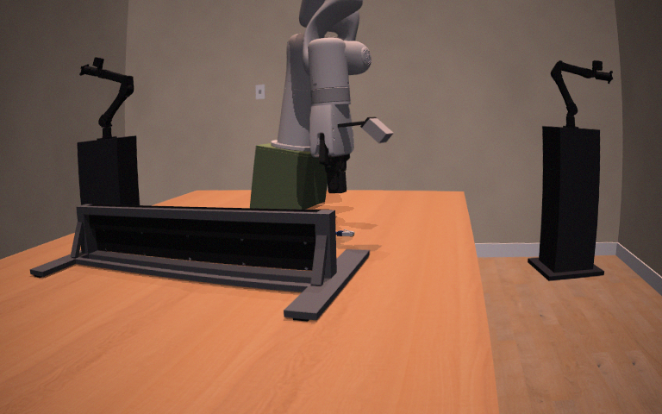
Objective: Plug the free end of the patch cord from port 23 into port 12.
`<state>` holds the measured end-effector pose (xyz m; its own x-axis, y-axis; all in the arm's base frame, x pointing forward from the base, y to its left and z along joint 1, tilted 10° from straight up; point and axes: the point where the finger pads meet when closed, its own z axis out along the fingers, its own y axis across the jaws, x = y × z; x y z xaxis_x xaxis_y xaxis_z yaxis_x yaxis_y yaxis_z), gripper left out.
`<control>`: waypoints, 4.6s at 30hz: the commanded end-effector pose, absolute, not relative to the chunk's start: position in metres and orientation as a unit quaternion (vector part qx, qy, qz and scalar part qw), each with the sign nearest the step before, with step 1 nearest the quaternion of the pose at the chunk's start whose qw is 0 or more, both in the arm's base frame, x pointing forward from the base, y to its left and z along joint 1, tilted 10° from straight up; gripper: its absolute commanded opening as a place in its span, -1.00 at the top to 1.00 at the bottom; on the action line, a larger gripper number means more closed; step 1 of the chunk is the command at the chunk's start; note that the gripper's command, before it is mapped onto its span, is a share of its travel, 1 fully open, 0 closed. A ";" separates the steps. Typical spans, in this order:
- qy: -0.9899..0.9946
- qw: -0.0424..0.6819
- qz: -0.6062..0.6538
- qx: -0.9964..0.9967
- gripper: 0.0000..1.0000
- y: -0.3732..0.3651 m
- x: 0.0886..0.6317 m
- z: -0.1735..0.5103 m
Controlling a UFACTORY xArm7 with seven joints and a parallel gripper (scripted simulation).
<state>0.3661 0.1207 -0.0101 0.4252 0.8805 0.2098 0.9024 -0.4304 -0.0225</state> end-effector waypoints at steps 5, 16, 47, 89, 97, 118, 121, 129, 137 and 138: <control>-0.454 0.106 -0.146 -0.872 1.00 0.122 0.371 -0.001; -0.390 0.129 -0.197 -0.890 1.00 0.125 0.378 0.008; -0.158 0.134 -0.371 -0.906 1.00 0.120 0.421 0.047; 0.144 0.015 -0.474 -0.869 1.00 0.054 0.466 0.093; 0.144 0.016 -0.474 -0.868 1.00 0.053 0.471 0.090; 0.144 0.016 -0.474 -0.868 1.00 0.043 0.559 0.031; 0.144 0.016 -0.474 -0.868 1.00 0.042 0.573 0.022; 0.144 0.016 -0.474 -0.868 1.00 0.041 0.582 0.016; 0.144 0.016 -0.474 -0.868 1.00 0.041 0.582 0.016; 0.144 0.016 -0.474 -0.868 1.00 0.041 0.582 0.016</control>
<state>0.5806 0.0412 0.0143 0.5117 -0.2653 0.8172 -0.2354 -0.9580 -0.1636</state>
